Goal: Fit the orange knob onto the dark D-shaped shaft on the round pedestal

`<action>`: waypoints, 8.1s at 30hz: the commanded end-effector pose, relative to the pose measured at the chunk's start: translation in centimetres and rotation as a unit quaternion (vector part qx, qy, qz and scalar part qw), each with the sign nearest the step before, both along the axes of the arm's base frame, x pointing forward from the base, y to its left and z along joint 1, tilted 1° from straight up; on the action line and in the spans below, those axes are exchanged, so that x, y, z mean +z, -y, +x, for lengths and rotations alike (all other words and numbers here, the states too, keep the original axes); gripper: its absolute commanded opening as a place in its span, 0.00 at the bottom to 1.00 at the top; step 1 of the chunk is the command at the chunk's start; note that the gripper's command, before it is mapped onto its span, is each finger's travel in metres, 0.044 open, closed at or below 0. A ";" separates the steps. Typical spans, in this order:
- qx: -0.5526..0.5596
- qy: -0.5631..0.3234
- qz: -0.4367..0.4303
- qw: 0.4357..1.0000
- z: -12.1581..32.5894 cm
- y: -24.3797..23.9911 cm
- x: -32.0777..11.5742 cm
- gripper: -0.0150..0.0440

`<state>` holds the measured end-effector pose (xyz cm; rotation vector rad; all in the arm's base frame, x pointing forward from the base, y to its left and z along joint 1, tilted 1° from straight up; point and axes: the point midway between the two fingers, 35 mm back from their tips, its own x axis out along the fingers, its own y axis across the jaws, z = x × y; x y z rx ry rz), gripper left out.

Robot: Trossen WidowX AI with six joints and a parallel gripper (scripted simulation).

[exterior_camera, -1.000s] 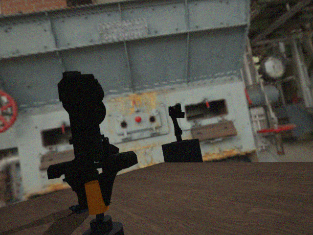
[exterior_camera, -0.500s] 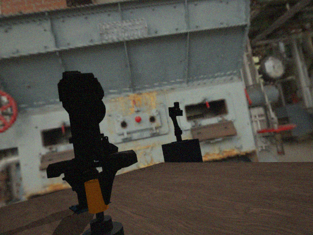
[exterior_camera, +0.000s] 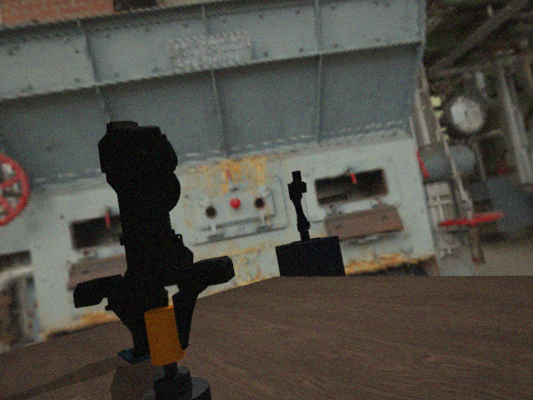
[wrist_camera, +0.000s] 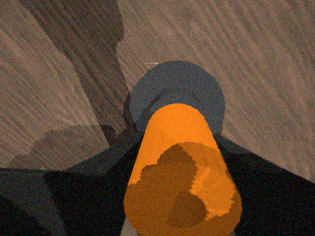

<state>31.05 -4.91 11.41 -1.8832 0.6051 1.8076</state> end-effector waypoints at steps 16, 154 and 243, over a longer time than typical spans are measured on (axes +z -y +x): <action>0.003 0.001 0.000 1.000 0.0 0.0 -0.1 0.25; -0.977 0.000 0.041 0.211 -0.2 -0.1 -0.1 0.25; -0.999 0.000 0.042 -0.001 0.0 0.0 0.4 0.25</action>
